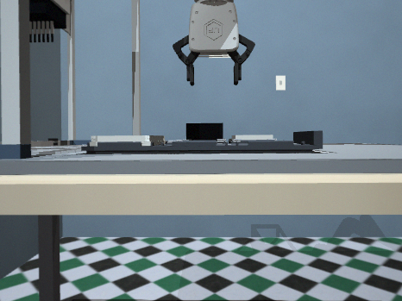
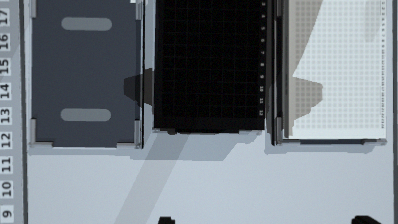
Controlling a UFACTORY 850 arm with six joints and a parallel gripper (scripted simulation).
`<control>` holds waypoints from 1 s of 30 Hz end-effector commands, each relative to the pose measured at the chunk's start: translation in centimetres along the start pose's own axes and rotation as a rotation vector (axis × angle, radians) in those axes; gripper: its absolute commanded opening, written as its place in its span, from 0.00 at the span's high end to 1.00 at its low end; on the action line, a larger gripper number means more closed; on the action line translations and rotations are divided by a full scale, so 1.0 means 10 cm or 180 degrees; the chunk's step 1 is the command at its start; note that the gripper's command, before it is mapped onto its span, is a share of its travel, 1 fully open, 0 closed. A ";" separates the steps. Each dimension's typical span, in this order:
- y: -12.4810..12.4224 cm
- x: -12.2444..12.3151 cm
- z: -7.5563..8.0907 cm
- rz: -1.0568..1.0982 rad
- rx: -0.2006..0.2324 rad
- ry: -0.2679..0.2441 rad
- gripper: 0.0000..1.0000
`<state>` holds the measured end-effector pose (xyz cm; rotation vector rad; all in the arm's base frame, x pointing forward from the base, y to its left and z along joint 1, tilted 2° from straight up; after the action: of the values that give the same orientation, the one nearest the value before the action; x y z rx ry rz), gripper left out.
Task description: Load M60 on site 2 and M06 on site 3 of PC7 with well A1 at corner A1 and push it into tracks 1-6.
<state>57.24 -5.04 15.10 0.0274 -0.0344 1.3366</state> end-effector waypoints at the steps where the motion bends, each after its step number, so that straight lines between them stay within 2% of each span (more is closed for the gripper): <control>1: 0.06 -0.11 0.01 0.0004 -0.0010 -0.0005 0.00; 27: 0.67 -1.15 0.01 0.0004 -0.0010 -0.0004 0.00; 30: 0.68 -1.17 0.01 0.0004 -0.0010 -0.0004 0.00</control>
<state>48.12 -14.46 14.66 0.0272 -0.0347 1.3367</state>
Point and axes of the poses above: the point where the finger pads meet when closed, its own z axis back along the fingers, its own y axis across the jaws, x = y × z, the point moved 2 cm from there along z, back along the fingers, and after that the axes turned 10 degrees about -z, right-handed, at the moved point
